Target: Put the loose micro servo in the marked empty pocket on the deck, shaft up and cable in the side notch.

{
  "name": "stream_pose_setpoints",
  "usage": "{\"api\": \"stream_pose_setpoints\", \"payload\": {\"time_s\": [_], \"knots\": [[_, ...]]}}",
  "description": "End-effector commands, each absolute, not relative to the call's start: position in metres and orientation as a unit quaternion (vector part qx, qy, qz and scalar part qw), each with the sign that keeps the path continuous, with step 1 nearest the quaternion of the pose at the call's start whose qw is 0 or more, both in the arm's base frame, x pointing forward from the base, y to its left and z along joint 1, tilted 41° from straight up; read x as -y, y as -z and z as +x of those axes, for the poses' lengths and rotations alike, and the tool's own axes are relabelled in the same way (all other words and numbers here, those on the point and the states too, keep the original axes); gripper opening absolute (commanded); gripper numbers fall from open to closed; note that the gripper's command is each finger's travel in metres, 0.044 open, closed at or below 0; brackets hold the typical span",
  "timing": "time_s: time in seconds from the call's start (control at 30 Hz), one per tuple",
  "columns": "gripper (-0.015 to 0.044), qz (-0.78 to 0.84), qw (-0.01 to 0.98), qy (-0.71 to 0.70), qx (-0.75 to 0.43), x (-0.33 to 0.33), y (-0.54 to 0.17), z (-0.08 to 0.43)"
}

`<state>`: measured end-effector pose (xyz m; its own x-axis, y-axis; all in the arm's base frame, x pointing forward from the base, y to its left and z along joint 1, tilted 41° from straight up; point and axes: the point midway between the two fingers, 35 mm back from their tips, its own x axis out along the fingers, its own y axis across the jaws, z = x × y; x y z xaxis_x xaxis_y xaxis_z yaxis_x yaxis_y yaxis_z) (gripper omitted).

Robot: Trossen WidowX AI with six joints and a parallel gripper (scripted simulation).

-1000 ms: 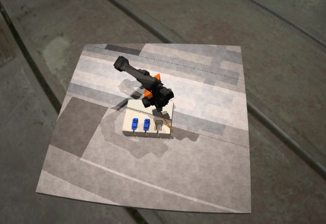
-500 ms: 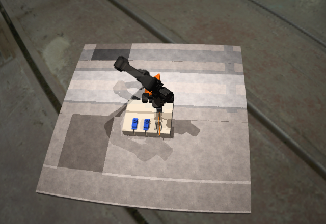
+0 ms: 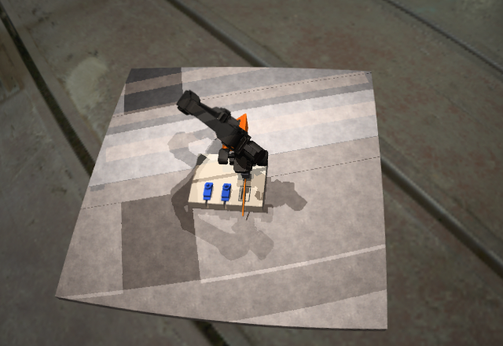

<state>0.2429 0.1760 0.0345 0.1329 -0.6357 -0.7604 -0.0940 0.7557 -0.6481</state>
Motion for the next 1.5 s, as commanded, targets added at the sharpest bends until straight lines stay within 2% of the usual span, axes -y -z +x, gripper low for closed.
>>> {"api": "stream_pose_setpoints", "payload": {"time_s": [0.0, 0.6, 1.47], "knots": [[0.0000, -0.290, 0.696, 0.195, -0.627, -0.179, -0.036, 0.260], [0.0000, -0.289, 0.698, 0.195, -0.626, -0.189, -0.040, 0.321], [0.0000, -0.290, 0.698, 0.195, -0.625, -0.176, -0.026, 0.328]]}}
